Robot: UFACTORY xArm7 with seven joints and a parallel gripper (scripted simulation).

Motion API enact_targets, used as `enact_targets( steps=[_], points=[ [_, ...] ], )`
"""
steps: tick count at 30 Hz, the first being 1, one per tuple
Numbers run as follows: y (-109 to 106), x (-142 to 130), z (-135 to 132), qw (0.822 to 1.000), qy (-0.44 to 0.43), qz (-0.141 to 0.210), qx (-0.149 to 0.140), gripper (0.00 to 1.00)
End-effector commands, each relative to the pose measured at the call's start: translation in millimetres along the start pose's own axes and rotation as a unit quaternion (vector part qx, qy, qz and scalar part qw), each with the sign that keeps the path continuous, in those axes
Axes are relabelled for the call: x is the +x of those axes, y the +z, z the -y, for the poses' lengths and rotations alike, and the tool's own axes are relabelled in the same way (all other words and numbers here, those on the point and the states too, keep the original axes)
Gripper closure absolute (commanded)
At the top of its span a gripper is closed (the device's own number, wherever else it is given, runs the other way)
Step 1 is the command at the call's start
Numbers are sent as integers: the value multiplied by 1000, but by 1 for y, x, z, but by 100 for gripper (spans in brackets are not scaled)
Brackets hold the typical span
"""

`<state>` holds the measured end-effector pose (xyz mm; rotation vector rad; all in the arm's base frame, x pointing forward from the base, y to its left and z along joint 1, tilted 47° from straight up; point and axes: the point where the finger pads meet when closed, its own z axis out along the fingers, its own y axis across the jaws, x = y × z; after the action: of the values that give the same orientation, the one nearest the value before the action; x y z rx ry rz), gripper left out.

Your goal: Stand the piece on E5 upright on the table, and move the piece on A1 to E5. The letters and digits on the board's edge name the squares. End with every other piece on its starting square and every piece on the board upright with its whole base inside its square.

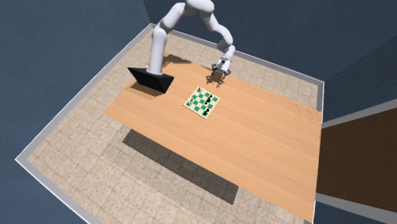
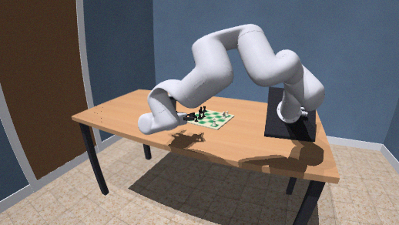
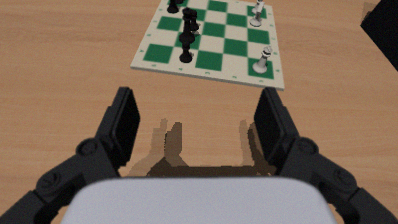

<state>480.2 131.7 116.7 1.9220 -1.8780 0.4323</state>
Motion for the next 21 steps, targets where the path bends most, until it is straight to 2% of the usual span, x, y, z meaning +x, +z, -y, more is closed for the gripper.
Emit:
enact_targets(
  steps=[1,10,12,14,16,21],
  points=[
    [0,-3,-10,999,13,-28,-14,0],
    [0,-3,-10,999,13,-28,-14,0],
    [1,-9,-23,997,25,-59,-33,0],
    [1,-9,-23,997,25,-59,-33,0],
    [1,-13,-32,995,33,-79,-46,0],
    [1,-13,-32,995,33,-79,-46,0]
  ],
)
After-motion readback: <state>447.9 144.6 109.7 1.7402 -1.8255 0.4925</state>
